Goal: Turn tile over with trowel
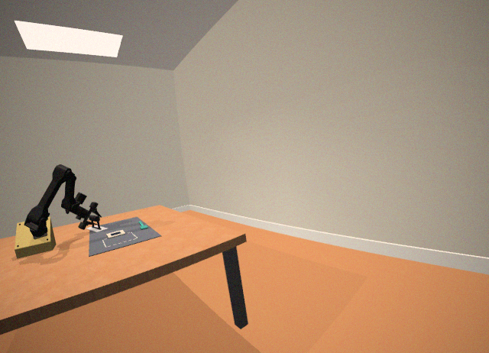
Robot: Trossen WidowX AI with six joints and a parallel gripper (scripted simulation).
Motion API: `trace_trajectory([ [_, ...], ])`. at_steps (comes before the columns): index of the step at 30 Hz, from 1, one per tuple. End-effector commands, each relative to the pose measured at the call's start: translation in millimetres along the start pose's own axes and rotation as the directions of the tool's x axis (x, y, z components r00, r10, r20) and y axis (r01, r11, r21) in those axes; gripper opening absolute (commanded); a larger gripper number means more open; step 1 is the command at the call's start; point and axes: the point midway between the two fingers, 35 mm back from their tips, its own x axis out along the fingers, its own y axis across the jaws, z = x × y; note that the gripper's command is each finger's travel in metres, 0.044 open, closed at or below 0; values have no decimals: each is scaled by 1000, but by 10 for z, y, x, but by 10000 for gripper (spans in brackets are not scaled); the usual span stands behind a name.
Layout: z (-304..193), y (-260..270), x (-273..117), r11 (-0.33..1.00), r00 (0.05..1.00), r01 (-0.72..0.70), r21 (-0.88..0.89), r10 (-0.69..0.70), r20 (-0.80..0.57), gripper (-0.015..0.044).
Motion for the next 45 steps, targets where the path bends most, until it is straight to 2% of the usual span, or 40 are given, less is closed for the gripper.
trace_trajectory([
  [1, 6, -23, 23, 1000, 1000, 5, 4, -5, 2, 169],
  [2, 6, -23, 23, 1000, 1000, 5, 4, -5, 2, 142],
  [23, 6, -23, 23, 1000, 1000, 5, 4, -5, 2, 3],
  [37, 6, -476, -367, 1000, 1000, 4, 5, -4, 2, 0],
  [45, -30, -495, -361, 1000, 1000, 4, 12, -4, 0, 0],
])
